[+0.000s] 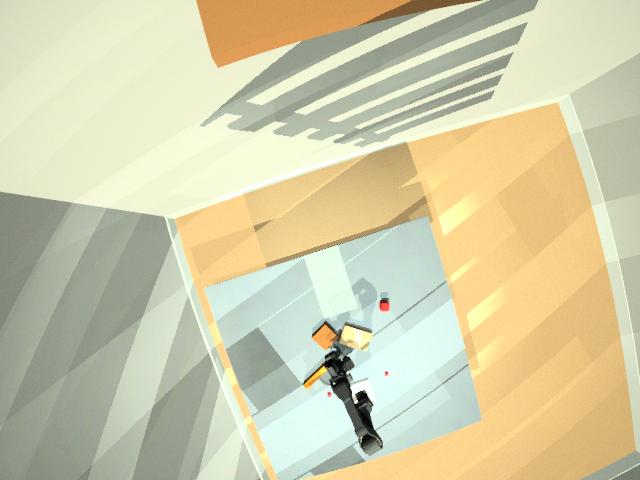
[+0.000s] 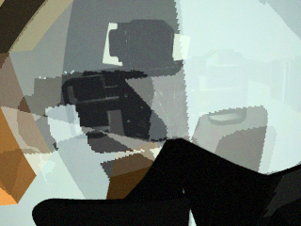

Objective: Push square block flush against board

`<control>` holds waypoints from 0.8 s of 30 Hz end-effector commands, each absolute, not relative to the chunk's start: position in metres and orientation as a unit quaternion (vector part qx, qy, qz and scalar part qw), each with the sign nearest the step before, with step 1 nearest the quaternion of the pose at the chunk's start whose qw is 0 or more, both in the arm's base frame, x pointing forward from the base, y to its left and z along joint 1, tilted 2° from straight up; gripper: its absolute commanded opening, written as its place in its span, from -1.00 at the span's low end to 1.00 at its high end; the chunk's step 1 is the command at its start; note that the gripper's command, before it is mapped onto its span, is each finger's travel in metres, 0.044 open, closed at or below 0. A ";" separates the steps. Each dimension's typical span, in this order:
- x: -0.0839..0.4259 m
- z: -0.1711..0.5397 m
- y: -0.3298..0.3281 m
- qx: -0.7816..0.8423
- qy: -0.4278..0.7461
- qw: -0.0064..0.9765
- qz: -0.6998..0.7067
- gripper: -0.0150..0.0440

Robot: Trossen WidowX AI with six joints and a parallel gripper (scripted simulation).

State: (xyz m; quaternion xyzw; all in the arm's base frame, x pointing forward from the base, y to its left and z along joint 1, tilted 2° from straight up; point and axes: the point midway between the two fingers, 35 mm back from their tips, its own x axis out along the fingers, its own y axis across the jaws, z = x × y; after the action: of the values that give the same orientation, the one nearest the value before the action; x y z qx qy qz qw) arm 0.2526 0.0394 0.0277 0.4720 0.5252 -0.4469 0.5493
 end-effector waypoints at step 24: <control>0.250 0.027 0.066 0.474 0.526 0.547 -0.447 -0.49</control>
State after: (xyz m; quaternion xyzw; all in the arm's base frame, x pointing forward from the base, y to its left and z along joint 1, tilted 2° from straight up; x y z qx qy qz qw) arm 0.2505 0.0626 0.0281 0.4735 0.5254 -0.4457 0.5487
